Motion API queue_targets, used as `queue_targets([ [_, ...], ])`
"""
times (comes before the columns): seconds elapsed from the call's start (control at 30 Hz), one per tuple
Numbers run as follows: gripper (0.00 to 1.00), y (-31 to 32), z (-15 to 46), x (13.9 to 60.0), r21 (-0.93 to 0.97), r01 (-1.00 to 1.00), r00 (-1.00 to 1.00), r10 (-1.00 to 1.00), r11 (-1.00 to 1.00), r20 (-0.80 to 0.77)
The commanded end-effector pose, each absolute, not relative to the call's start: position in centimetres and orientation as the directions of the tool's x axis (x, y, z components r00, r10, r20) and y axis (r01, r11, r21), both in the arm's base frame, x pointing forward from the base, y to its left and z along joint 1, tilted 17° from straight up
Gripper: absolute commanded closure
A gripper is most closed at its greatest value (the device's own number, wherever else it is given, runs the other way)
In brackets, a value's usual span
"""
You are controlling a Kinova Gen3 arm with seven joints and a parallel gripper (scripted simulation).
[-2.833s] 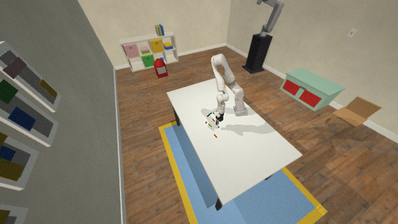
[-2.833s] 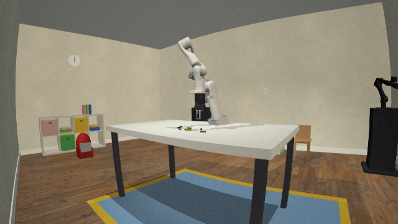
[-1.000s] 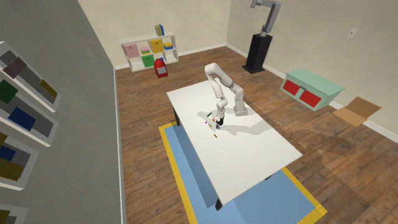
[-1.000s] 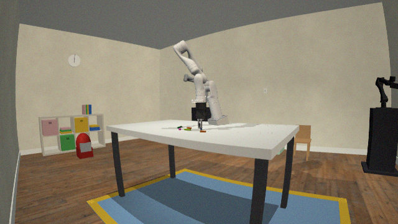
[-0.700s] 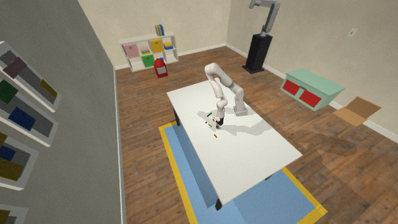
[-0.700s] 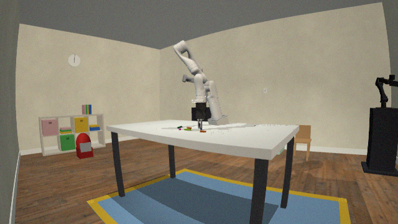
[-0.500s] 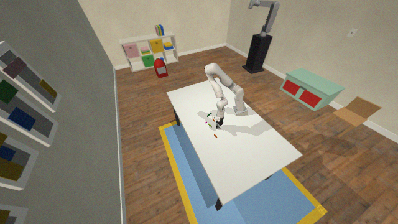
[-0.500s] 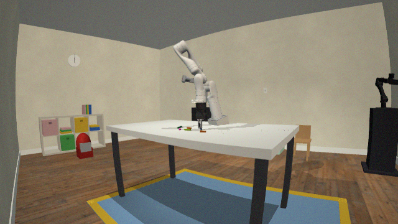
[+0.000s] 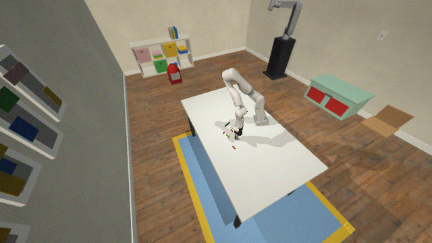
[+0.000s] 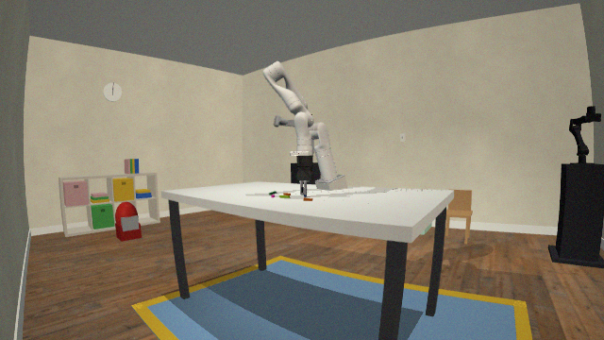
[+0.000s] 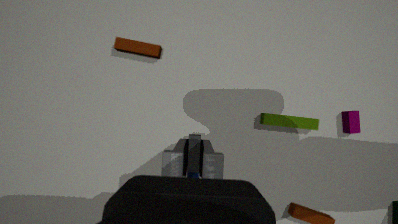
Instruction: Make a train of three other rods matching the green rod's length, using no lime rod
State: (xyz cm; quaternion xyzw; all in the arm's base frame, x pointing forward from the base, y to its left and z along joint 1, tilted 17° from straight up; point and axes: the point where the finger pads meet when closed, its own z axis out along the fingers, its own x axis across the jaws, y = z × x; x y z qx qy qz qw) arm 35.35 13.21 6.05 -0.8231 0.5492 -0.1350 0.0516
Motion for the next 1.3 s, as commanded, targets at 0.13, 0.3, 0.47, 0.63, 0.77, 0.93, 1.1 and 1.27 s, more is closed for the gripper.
queue_targets([
  [0.13, 0.76, 13.2, 6.1, 35.4, -0.234, -0.89, 0.36, -0.918, -0.392, 0.166],
  [0.3, 0.76, 13.2, 6.1, 35.4, -0.234, -0.89, 0.36, -0.918, -0.392, 0.166],
  [0.47, 0.76, 13.2, 6.1, 35.4, -0.234, -0.89, 0.36, -0.918, -0.392, 0.166],
  [0.63, 0.76, 13.2, 6.1, 35.4, -0.234, -0.89, 0.36, -0.918, -0.392, 0.166],
  [0.77, 0.76, 13.2, 6.0, 35.4, -0.234, -0.89, 0.36, -0.918, -0.392, 0.166],
  [0.93, 0.76, 13.2, 5.7, 35.5, -0.234, -0.89, 0.36, -0.918, -0.392, 0.166],
  [1.1, 0.76, 13.2, 5.2, 35.6, -0.234, -0.89, 0.36, -0.918, -0.392, 0.166],
  [1.27, 0.76, 13.2, 5.0, 35.7, -0.234, -0.89, 0.36, -0.918, -0.392, 0.166],
])
